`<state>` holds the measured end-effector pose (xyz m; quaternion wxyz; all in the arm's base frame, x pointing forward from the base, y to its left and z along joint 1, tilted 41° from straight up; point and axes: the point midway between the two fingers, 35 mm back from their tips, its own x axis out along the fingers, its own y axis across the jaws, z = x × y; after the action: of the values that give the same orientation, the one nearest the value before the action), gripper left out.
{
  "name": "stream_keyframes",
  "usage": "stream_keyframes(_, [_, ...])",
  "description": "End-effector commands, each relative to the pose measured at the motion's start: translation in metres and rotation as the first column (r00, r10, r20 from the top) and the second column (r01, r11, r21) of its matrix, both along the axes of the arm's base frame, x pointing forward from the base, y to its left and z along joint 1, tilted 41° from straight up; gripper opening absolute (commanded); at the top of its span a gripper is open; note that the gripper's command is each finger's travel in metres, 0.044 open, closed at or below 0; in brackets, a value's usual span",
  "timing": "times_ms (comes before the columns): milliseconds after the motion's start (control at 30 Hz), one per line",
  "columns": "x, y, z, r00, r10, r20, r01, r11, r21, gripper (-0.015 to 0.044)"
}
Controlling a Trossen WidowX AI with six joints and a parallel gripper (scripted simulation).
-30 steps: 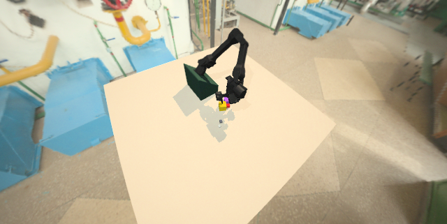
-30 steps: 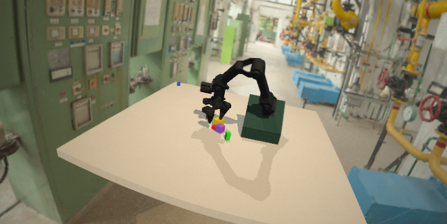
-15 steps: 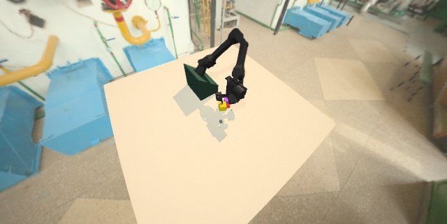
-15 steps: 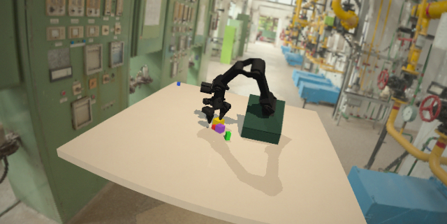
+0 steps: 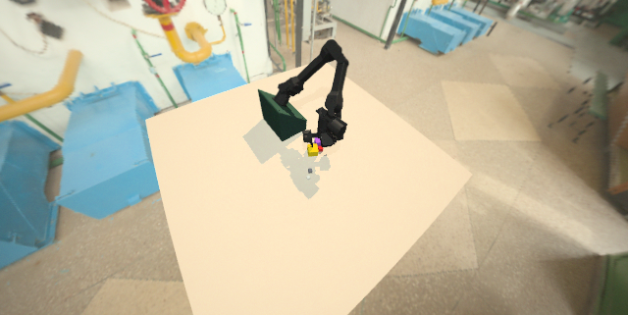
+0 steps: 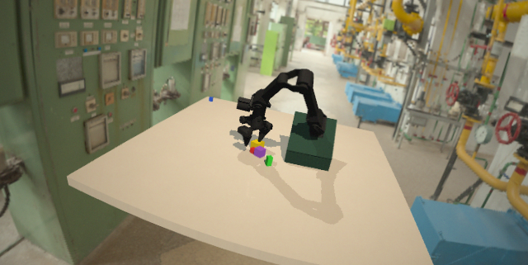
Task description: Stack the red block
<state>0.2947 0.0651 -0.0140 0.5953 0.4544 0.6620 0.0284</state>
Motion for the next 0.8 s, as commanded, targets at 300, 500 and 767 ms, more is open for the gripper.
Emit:
stream_keyframes(300, [-0.0019,0.0251,-0.0203,0.998,0.058,-0.002,-0.058,0.998,0.022,0.044])
stream_keyframes(500, [-0.0019,0.0251,-0.0203,0.998,0.058,-0.002,-0.058,0.998,0.022,0.044])
stream_keyframes(767, [-0.0019,0.0251,-0.0203,0.998,0.058,-0.002,-0.058,0.998,0.022,0.044])
